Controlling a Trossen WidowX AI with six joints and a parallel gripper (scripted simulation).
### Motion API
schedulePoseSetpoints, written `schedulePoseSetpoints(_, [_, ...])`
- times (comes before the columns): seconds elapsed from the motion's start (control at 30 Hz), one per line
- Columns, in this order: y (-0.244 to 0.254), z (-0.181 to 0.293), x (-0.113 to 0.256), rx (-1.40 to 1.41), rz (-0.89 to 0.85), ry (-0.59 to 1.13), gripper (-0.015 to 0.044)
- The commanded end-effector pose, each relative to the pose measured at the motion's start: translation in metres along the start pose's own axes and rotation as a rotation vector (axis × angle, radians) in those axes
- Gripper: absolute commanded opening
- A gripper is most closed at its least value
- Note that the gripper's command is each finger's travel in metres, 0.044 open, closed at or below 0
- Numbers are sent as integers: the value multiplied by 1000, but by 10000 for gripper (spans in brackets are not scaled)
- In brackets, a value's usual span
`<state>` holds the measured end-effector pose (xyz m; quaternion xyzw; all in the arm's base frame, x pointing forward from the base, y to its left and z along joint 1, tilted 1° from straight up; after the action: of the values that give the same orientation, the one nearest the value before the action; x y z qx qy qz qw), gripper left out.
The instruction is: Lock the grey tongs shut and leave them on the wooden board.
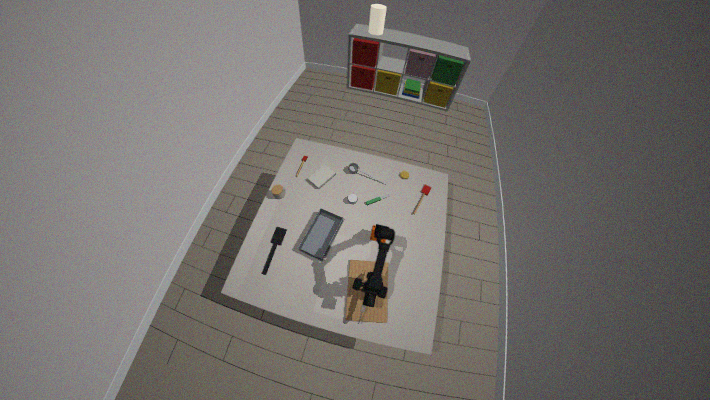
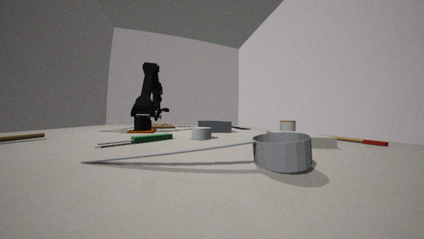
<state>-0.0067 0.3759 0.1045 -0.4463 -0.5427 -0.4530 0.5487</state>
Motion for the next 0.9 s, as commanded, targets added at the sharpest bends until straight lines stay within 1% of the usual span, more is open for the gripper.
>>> schedulePoseSetpoints(0.0, [0, 0, 0, 0, 0, 0, 34])
schedulePoseSetpoints(0.5, [0, 0, 0, 0, 0, 0, 427])
schedulePoseSetpoints(0.53, [0, 0, 0, 0, 0, 0, 440])
schedulePoseSetpoints(0.7, [1, -5, 6, -1, -1, 0, 440])
schedulePoseSetpoints(0.87, [3, -45, 47, -5, -7, -4, 440])
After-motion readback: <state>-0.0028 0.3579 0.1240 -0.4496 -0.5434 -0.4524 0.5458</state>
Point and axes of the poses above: the point midway between the two fingers, 35 mm back from their tips, its own x axis back along the fingers, its own y axis across the jaws, z = x × y, the point moved 3 cm from there along x, back along the fingers, and after that the axes turned 14 degrees about x, right-handed, at the moved point
